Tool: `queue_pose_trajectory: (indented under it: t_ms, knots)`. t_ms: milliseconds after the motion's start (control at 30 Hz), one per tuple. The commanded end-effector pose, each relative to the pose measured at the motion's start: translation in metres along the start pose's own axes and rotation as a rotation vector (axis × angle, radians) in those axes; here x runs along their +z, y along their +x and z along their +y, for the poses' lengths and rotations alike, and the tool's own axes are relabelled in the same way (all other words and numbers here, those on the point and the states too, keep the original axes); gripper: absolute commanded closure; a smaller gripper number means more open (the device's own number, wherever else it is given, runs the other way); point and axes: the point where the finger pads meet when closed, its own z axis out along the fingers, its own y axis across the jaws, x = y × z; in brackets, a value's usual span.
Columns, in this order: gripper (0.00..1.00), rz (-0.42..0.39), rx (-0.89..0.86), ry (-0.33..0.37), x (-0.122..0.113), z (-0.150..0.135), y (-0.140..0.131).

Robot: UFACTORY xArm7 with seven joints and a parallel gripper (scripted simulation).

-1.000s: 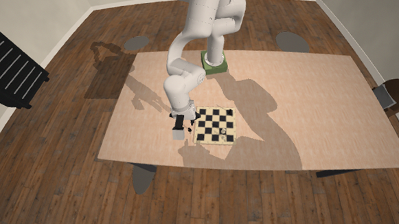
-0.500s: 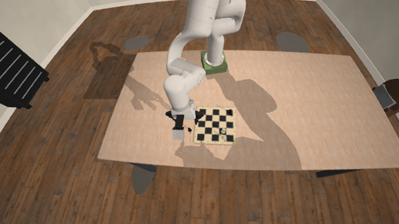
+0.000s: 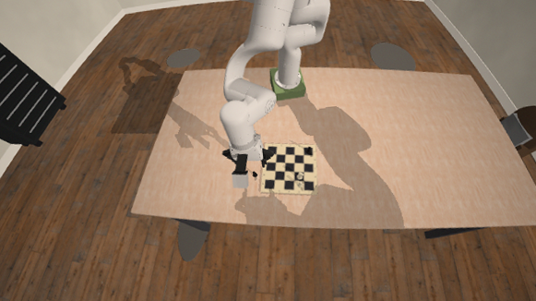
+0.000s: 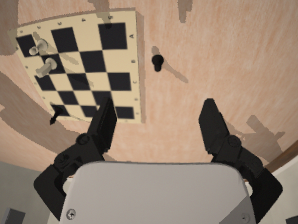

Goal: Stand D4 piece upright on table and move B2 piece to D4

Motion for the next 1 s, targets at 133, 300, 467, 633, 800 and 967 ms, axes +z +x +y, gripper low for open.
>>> queue_pose_trajectory:
  t_ms: [133, 300, 467, 633, 800, 967]
  knots:
    - [0.0, 0.003, -0.076, 0.0, -0.001, -0.002, 0.002]
    - [0.0, 0.003, -0.135, 0.001, -0.001, -0.004, 0.002]
    - [0.0, 0.003, -0.276, 0.002, -0.001, -0.008, 0.003]
    - [0.0, 0.002, -0.474, 0.004, 0.0, -0.014, 0.004]
    - [0.0, 0.003, -0.729, 0.006, 0.0, -0.022, 0.005]
    - [0.0, 0.003, -0.909, 0.007, 0.0, -0.027, 0.006]
